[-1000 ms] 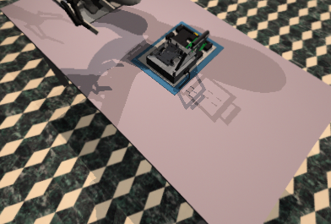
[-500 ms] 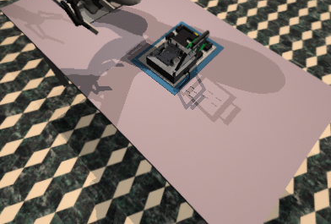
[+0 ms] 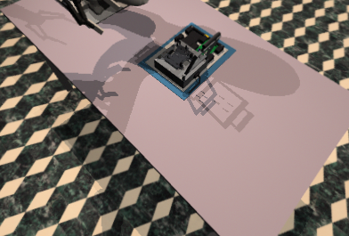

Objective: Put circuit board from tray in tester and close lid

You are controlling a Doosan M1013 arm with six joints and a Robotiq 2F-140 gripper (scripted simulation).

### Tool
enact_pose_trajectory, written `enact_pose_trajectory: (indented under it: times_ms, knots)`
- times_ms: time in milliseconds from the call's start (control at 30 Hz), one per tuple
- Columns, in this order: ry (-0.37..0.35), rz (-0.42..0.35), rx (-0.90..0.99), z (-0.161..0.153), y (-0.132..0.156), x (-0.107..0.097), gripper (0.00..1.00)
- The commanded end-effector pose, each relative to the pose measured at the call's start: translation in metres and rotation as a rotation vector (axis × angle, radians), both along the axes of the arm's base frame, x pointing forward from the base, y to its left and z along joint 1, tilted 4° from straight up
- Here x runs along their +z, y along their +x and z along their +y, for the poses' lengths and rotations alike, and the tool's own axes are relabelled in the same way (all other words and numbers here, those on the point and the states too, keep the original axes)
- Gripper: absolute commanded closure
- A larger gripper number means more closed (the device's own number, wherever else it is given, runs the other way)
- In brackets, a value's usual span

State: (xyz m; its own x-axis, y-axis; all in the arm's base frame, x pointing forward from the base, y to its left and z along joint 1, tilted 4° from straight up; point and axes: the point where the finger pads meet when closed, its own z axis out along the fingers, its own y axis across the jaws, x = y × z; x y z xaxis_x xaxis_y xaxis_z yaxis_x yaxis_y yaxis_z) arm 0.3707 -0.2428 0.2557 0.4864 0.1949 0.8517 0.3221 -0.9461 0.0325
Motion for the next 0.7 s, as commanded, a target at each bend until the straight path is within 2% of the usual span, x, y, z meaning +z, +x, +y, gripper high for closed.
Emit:
enact_pose_trajectory:
  times_ms: [0,133,600,667]
  knots:
    - [0.000,0.000,0.000,0.000,-0.001,0.011,0.00]
    - [0.000,0.000,0.000,0.000,-0.001,0.019,0.00]
    - [0.000,0.000,0.000,0.000,-0.007,0.102,0.00]
    - [0.000,0.000,0.000,0.000,-0.007,0.102,0.00]
